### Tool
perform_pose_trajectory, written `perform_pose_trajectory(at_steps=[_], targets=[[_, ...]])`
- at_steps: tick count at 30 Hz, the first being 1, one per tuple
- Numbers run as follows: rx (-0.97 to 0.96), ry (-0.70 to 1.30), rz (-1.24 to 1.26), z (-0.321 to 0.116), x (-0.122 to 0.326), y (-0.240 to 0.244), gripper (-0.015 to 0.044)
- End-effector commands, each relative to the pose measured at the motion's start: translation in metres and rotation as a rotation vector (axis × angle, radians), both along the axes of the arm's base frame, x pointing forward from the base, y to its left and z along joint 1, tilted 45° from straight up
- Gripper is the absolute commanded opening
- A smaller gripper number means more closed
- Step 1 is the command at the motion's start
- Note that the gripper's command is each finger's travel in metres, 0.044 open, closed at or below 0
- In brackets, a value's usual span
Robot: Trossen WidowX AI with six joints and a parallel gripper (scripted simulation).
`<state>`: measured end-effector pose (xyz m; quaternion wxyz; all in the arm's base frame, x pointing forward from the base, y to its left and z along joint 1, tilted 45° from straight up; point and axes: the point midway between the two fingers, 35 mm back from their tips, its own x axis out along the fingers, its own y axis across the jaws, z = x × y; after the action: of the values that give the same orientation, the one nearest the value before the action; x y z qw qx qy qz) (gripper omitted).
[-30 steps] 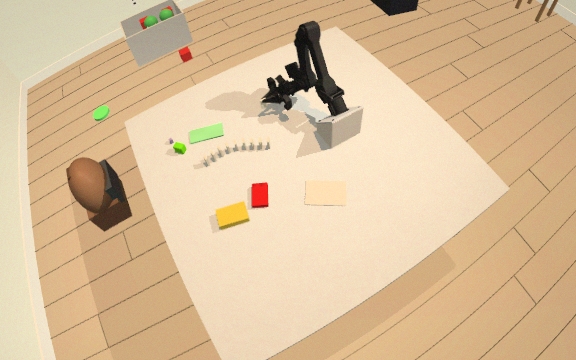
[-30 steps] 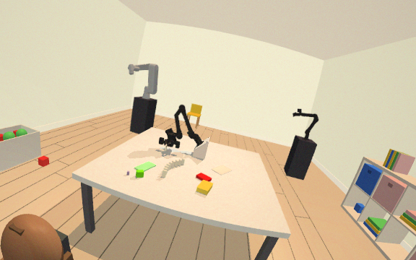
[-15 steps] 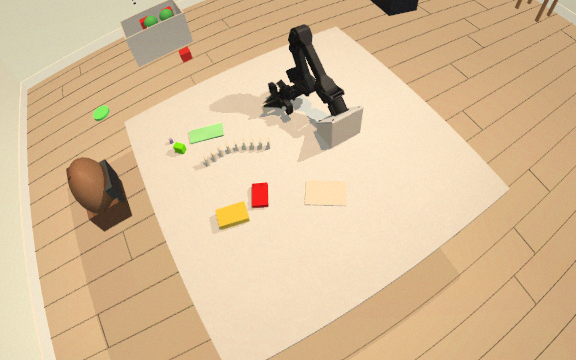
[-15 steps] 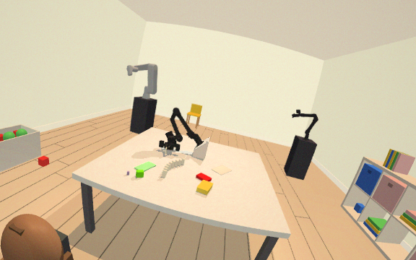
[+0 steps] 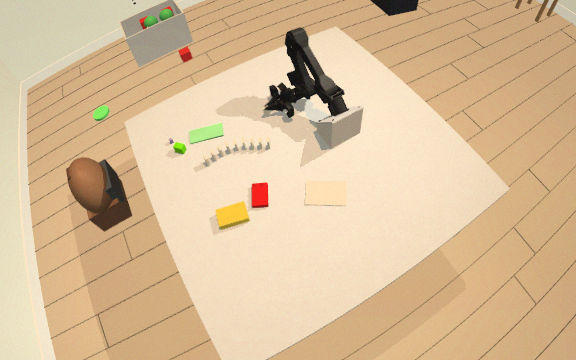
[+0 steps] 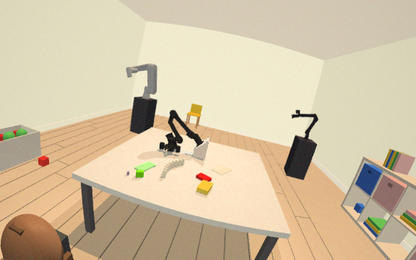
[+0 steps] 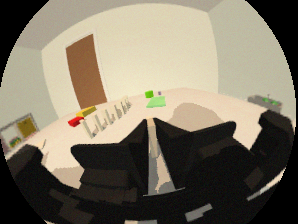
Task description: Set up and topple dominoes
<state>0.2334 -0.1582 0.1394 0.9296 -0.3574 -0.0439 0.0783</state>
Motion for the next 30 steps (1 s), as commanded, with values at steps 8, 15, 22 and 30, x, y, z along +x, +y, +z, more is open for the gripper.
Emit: perform_pose_trajectory(at_steps=[8,15,22,30], targets=[[0.004,0.001,0.005,-0.001,0.0,0.0,0.0179],[0.004,0.001,0.005,-0.001,0.0,0.0,0.0363],[0.002,0.0,0.003,0.016,-0.002,0.012,0.044],[0.001,0.0,0.0,0.034,-0.007,0.034,0.044]])
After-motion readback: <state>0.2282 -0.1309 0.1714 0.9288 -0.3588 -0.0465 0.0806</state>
